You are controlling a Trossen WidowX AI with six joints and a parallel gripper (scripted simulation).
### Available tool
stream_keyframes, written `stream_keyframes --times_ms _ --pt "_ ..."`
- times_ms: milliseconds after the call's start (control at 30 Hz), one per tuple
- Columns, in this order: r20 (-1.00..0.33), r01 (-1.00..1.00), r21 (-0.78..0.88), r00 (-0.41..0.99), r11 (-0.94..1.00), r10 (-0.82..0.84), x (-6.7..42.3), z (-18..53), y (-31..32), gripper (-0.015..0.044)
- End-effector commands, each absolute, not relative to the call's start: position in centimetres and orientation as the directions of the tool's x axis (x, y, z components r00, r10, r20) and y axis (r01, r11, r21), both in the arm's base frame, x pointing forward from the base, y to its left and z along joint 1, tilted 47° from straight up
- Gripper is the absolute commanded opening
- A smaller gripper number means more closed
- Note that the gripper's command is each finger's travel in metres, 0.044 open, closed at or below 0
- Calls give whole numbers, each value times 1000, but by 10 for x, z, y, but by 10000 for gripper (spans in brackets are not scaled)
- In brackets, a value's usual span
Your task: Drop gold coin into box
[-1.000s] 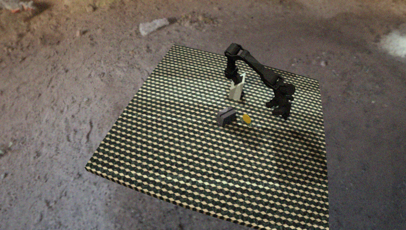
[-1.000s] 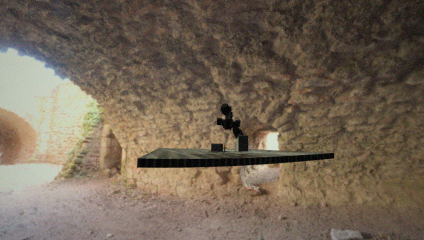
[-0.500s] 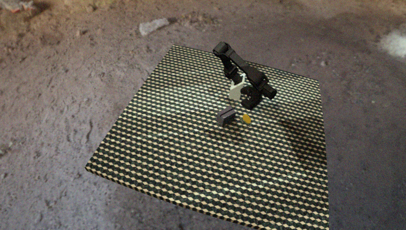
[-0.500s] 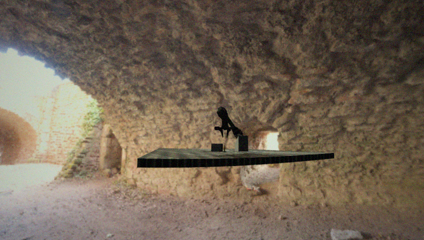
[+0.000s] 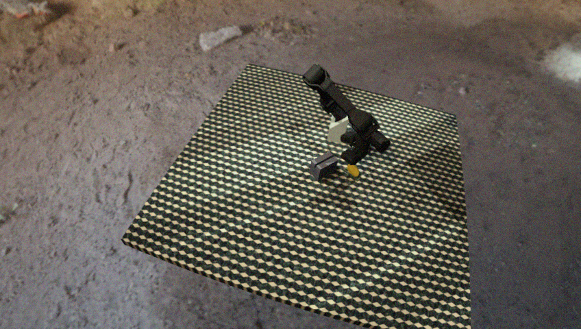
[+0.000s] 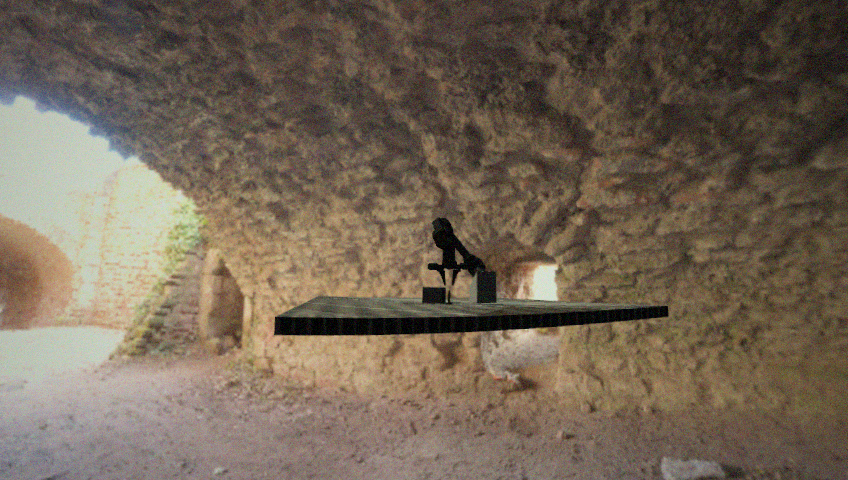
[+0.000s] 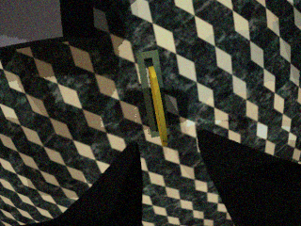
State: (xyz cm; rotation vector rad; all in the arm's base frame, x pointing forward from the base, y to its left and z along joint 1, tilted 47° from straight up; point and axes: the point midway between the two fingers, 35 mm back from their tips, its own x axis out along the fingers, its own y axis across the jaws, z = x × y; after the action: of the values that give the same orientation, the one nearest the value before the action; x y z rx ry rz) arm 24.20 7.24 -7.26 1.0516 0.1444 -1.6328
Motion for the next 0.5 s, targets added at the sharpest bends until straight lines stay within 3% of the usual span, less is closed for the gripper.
stream_keyframes --times_ms 0,467 --pt "-685 839 415 33 -353 -728 241 -76 68 161" --pt "-686 839 414 33 -353 -727 244 -92 52 161"
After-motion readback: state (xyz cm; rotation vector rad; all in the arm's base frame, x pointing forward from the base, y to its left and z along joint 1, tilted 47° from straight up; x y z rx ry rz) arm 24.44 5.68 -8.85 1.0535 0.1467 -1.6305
